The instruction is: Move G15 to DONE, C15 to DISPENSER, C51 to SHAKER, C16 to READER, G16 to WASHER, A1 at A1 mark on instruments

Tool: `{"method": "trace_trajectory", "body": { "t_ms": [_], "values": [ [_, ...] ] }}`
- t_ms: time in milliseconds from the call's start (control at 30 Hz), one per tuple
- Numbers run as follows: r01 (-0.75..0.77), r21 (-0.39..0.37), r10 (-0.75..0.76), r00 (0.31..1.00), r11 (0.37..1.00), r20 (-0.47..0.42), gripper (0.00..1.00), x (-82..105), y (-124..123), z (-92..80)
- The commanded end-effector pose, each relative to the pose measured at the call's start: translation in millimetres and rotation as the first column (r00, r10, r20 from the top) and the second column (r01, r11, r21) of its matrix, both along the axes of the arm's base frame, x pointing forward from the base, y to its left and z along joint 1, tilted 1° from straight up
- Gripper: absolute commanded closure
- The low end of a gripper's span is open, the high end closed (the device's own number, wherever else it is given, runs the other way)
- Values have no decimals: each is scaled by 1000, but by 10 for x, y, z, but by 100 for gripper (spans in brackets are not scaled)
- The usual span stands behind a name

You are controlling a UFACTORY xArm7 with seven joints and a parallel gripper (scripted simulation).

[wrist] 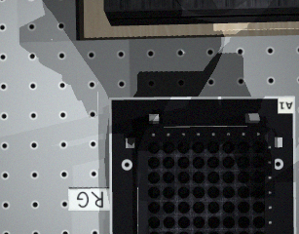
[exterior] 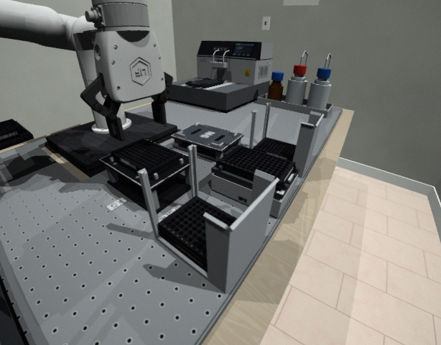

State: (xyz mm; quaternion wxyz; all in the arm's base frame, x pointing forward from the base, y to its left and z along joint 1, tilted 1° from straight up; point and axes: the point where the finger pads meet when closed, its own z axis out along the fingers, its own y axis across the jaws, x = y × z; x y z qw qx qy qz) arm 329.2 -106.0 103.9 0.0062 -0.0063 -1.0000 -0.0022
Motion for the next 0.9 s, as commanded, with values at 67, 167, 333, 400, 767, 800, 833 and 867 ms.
{"method": "trace_trajectory", "body": {
  "t_ms": [67, 167, 333, 400, 767, 800, 833, 867],
  "values": [
    [0, -1, 0, 1000, 1000, 3, 0, 10, -4, 96],
    [0, -1, 0, 1000, 1000, 3, 0, 10, -4, 123],
    [0, -1, 0, 1000, 1000, 3, 0, 10, -4, 176],
    [0, -1, 0, 1000, 1000, 3, 0, 11, -4, 203],
    [0, -1, 0, 1000, 1000, 3, 0, 12, -4, 323],
    [0, -1, 0, 1000, 1000, 3, 0, 12, -4, 336],
    [0, -1, 0, 1000, 1000, 3, 0, 12, -5, 350],
    [0, -1, 0, 1000, 1000, 3, 0, 12, -5, 363]
  ]
}}
